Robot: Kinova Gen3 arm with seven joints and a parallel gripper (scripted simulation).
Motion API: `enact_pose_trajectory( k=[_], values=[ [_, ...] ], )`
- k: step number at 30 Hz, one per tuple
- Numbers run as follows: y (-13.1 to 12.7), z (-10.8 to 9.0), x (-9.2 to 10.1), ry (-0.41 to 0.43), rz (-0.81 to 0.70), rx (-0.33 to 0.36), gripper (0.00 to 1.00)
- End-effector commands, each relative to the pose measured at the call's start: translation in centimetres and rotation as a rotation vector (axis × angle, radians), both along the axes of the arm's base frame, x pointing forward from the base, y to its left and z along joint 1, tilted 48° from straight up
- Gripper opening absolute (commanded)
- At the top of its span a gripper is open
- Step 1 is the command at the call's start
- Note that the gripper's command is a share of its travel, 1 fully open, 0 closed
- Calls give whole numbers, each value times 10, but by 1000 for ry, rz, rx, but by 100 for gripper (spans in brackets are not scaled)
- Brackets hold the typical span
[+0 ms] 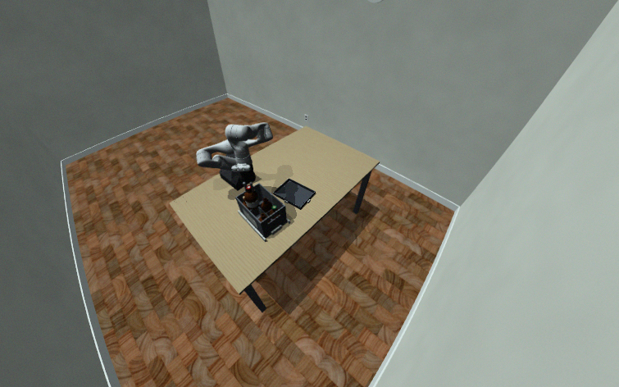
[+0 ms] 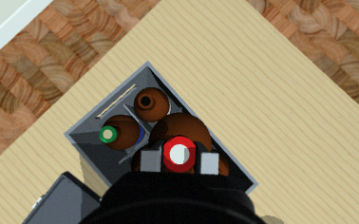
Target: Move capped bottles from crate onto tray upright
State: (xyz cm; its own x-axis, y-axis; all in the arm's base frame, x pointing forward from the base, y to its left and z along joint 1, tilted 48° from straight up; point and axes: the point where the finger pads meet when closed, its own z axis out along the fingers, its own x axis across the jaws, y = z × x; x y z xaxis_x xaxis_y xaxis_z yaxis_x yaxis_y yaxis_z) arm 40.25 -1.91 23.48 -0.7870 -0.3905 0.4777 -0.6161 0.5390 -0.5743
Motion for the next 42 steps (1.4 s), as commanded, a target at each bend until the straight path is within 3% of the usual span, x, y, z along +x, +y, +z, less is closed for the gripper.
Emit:
enact_pose_trajectory(
  k=[1, 14, 42],
  values=[
    [2, 1, -1, -3, -2, 2, 0],
    [4, 1, -1, -3, 2, 4, 0],
    [42, -30, -43, -7, -7, 6, 0]
  ],
)
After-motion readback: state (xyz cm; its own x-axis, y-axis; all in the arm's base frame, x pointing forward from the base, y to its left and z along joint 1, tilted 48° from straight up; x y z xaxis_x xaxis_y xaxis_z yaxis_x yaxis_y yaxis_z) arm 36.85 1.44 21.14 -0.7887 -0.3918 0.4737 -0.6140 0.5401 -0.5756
